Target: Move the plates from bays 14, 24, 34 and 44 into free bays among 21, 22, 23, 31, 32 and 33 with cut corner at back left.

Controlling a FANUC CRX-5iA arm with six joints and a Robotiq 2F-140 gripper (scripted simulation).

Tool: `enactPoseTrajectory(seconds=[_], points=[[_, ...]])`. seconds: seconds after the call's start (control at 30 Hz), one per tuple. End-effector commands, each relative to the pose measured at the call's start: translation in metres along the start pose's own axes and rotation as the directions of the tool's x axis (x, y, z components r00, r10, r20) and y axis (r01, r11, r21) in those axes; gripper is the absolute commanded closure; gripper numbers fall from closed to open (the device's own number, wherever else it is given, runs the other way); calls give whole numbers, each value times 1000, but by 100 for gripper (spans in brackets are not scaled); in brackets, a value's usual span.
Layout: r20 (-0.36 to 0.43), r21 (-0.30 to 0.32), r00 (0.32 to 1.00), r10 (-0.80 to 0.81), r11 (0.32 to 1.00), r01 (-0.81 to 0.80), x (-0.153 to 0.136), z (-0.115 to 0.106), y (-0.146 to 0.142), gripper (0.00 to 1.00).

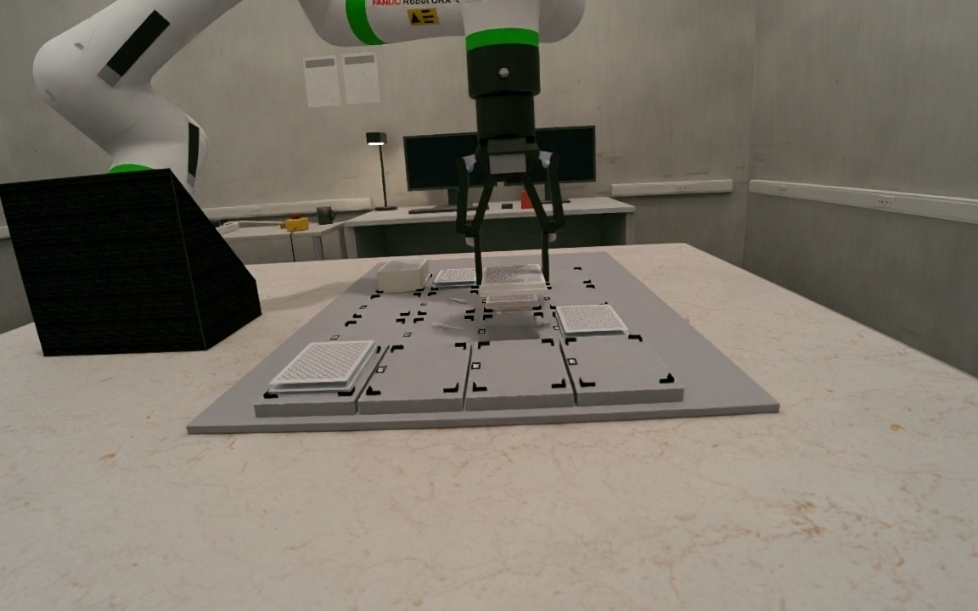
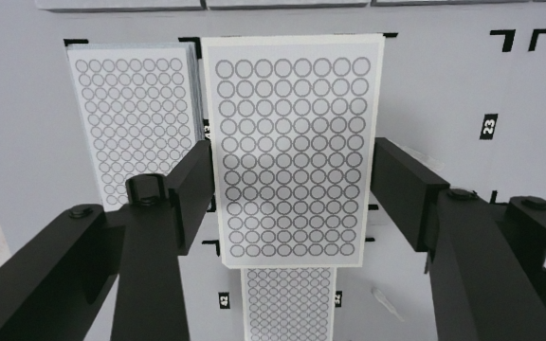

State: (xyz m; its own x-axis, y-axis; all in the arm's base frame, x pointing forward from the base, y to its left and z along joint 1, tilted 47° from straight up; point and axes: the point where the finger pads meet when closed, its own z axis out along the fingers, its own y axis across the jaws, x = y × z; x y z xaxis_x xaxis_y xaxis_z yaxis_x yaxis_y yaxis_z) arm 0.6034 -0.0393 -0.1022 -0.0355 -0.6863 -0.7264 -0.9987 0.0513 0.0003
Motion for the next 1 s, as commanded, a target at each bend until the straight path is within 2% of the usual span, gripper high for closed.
enactPoseTrajectory(seconds=[0.0, 0.97], points=[[-2, 2, 1000, -1, 1000, 1, 1, 1, -1, 90], [-2, 2, 1000, -1, 1000, 1, 2, 37, 0, 90]])
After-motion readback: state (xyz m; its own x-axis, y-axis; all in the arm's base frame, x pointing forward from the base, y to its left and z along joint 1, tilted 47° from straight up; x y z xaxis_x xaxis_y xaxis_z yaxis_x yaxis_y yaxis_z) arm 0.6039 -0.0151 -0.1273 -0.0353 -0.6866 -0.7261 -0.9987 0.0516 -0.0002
